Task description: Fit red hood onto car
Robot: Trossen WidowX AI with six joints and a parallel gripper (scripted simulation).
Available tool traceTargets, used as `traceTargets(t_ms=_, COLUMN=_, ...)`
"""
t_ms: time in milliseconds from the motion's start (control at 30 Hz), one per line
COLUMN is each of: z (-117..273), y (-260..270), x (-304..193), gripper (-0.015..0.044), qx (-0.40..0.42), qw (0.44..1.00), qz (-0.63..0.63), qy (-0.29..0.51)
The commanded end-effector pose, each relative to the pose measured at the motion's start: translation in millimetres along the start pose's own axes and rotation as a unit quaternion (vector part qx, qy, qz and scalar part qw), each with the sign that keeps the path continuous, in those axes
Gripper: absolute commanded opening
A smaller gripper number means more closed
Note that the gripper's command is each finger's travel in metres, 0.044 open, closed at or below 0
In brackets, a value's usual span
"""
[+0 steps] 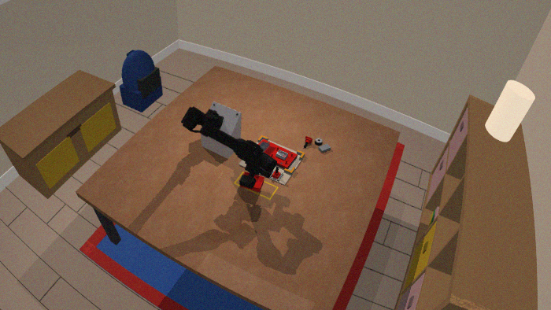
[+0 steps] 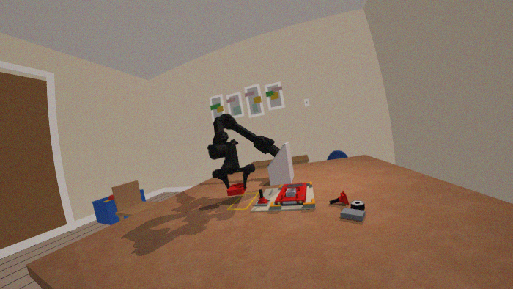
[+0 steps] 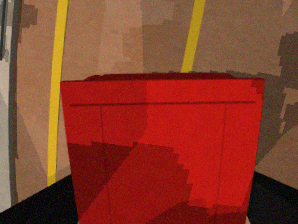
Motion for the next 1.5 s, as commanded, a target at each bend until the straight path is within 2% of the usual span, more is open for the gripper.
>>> traceTargets(t_ms=0, z=14.8, y=-1.5, x=1.8, gripper=0.0000, qx=-0.003, qw=1.000, qz=-0.004, qy=-0.003)
traceTargets(t_ms=467, z=52.7, y=-1.2, x=1.8, gripper=0.0000, qx=-0.002, qw=1.000, qz=-0.004, qy=-0.003)
traceTargets(t_ms=700, z=52.0, y=2.6, x=1.8, gripper=0.0000, qx=0.002, qw=1.000, qz=-0.001, qy=-0.001)
traceTargets(t_ms=1467, z=57.7, y=93.9, x=31.8, gripper=0.0000, qx=0.017, qw=0.999, qz=-0.048, qy=-0.003)
Point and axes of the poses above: the point midway between the two fingers, 35 mm back from their tips, its own z axis back along the fingers, its own y axis across the jaws, x = y × z, the point moved 6 cm from there along z, back along the fingers, and after that the axes turned 13 degrees about -z, right-handed, at the moved point
